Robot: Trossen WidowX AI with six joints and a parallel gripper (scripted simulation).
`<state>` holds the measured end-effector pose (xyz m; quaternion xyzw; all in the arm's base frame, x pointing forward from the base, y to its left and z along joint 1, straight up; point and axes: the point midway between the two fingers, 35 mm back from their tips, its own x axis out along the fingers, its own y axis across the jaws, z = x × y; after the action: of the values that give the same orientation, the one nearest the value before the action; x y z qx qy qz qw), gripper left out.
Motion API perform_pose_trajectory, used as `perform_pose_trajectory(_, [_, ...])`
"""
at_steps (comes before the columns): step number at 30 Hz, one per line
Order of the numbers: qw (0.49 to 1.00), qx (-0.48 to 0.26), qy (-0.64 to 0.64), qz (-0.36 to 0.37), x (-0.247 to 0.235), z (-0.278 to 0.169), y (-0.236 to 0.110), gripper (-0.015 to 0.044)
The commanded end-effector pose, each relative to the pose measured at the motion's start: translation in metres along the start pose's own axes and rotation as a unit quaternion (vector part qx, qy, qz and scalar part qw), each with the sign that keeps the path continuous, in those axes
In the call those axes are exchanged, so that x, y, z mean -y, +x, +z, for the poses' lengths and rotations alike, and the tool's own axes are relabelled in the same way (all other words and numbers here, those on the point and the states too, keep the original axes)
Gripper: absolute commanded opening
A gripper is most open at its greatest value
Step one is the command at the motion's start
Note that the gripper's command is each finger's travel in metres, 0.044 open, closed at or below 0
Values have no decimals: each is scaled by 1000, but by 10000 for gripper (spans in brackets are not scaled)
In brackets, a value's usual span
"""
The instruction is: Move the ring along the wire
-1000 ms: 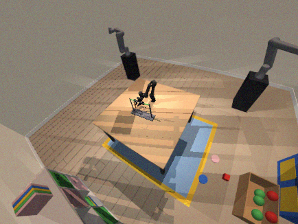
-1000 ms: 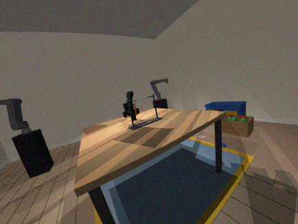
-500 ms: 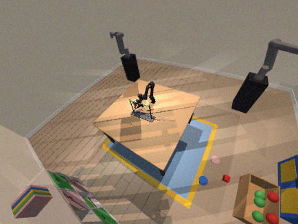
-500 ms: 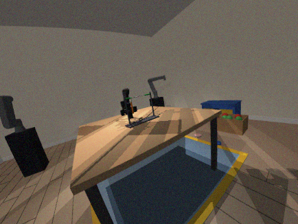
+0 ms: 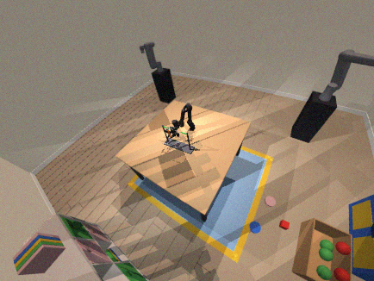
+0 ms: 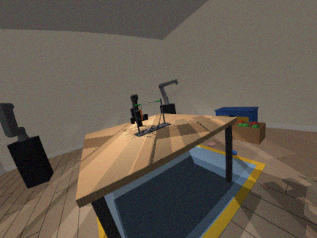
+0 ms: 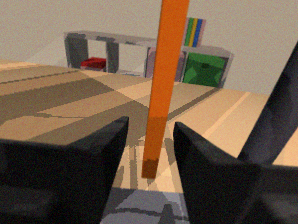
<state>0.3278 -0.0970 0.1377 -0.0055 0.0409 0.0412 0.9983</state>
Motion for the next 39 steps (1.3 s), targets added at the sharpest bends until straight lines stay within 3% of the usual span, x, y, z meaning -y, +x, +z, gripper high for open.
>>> perform_pose_trajectory(1, [1000, 5, -1, -3, 1, 3, 8, 160])
perform_pose_trajectory(34, [1000, 5, -1, -3, 0, 3, 10, 160])
perform_pose_trajectory(39, [1000, 2, -1, 0, -1, 1, 10, 29])
